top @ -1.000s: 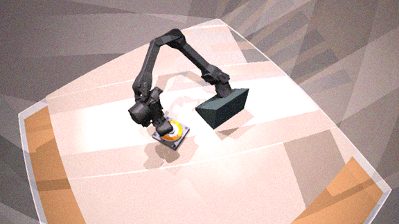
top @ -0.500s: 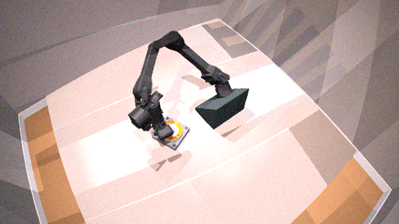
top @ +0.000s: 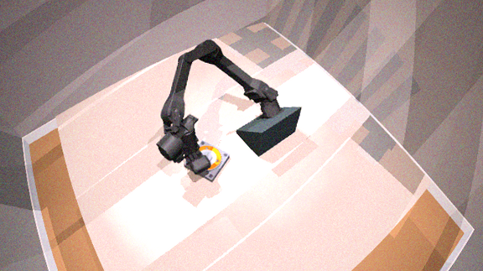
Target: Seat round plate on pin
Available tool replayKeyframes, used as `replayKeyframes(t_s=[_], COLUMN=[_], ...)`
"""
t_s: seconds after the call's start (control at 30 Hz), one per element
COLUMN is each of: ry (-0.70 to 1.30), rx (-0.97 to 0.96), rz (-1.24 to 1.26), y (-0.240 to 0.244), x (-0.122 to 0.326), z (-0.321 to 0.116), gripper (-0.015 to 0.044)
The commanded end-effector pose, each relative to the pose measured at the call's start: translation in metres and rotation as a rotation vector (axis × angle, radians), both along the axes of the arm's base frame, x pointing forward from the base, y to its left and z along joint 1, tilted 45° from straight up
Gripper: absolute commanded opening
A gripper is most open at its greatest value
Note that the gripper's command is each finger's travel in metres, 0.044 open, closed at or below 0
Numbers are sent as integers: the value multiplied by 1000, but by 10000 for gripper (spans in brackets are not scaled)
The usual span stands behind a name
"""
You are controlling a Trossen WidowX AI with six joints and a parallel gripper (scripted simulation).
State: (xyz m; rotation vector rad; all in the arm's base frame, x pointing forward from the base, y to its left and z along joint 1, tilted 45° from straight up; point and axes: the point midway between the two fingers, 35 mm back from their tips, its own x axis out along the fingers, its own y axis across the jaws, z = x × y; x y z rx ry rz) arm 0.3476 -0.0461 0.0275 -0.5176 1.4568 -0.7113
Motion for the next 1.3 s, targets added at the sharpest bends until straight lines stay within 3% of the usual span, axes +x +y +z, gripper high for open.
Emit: replayKeyframes(t_s=[0.0,0.57,0.93,1.27], ry=[-3,-3,-2,4], rx=[6,7,9,4], rz=[1,1,1,3], y=[5,17,49,43], x=[2,2,1,1], z=[-3,-15,20,14], gripper=[0,0,0,0])
